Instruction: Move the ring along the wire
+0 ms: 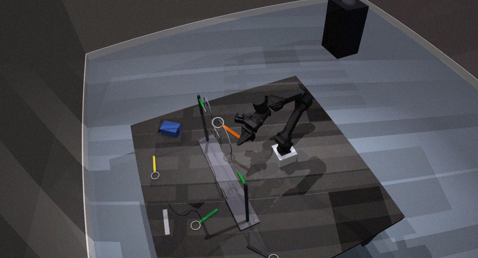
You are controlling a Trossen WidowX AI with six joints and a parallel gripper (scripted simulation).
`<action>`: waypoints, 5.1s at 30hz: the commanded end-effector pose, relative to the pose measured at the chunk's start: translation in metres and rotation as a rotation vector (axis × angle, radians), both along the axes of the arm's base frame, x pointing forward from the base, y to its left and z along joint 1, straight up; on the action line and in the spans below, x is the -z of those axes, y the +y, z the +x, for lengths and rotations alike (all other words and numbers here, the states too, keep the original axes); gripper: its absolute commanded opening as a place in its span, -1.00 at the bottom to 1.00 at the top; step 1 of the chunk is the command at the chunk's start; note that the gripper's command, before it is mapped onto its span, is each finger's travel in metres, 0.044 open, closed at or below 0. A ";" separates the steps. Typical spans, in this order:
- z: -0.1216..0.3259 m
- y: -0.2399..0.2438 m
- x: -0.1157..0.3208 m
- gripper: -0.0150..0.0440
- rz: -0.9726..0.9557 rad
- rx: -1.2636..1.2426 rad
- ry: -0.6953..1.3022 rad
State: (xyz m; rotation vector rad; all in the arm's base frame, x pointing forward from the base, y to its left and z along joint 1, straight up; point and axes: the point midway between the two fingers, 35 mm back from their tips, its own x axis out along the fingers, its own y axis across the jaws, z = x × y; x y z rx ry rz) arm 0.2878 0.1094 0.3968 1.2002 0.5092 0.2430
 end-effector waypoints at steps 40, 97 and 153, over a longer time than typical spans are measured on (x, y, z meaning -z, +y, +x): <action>0.001 -0.009 0.013 -1.00 -0.530 0.011 -0.019; 0.002 -0.034 0.024 -1.00 -1.291 0.029 -0.040; 0.002 -0.059 0.015 -1.00 -2.042 0.043 -0.062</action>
